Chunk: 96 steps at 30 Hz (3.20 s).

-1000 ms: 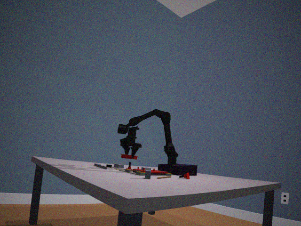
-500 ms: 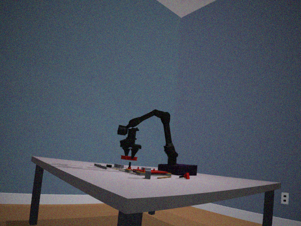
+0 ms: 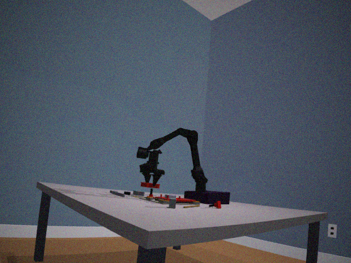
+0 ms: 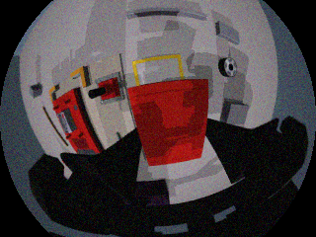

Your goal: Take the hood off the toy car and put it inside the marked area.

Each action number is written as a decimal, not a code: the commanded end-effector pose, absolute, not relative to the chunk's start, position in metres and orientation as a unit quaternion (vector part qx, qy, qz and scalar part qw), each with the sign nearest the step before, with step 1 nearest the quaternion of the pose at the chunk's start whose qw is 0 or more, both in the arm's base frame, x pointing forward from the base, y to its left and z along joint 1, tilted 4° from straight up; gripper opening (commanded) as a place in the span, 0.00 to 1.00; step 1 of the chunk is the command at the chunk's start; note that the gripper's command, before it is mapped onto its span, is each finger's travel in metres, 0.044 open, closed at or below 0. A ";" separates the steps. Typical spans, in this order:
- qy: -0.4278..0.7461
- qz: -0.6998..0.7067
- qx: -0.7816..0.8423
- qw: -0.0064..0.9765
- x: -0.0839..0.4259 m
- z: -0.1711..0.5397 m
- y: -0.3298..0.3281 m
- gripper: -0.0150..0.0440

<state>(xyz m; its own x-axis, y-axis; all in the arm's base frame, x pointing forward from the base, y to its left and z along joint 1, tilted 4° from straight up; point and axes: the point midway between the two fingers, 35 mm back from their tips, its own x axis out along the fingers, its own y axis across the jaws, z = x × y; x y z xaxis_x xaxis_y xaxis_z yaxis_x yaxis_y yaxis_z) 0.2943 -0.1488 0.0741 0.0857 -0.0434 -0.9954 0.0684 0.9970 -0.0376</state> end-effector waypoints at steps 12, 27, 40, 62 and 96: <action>0.675 -0.035 0.009 0.737 0.295 0.065 -0.149 0.25; 0.675 -0.035 0.009 0.737 0.295 0.057 -0.149 0.25; 0.675 -0.035 0.009 0.737 0.296 0.050 -0.149 0.25; 0.675 -0.035 0.009 0.737 0.296 0.037 -0.149 0.25; 0.675 -0.035 0.009 0.737 0.296 0.021 -0.149 0.25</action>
